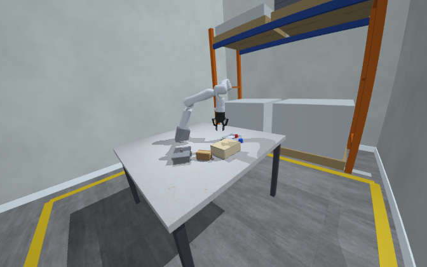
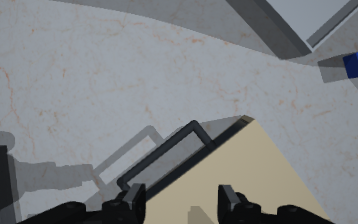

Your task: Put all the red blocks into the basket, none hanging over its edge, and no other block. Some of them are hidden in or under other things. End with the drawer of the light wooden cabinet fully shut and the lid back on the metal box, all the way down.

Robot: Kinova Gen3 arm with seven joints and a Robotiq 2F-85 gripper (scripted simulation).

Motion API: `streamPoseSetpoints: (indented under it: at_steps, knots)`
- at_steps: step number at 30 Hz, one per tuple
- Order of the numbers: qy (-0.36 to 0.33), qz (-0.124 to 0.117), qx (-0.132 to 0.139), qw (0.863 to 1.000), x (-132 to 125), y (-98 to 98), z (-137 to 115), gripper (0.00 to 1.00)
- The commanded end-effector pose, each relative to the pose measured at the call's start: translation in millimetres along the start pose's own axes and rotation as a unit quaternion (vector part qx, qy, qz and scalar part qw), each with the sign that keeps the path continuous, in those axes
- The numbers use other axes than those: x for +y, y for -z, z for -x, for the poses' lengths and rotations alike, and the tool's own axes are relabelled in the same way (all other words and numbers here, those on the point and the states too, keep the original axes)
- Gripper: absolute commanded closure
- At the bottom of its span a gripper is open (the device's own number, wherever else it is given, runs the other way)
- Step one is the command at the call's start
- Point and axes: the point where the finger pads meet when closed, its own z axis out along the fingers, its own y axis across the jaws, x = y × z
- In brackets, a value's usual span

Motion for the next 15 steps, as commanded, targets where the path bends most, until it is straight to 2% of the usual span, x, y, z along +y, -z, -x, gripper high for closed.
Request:
streamPoseSetpoints:
  at_steps: [1,2,3,4,15]
  knots:
    - [0.009,0.004,0.006,1.0,-44.5,-4.5,33.4,0.47]
    - [0.009,0.004,0.006,1.0,-44.5,-4.5,33.4,0.47]
    - [0.01,0.004,0.007,1.0,-72.2,-7.0,50.4,0.47]
    - [0.011,0.004,0.008,1.0,-87.1,-7.9,57.2,0.47]
    - [0.022,0.022,0.016,0.999,-231.4,-16.5,96.0,0.47]
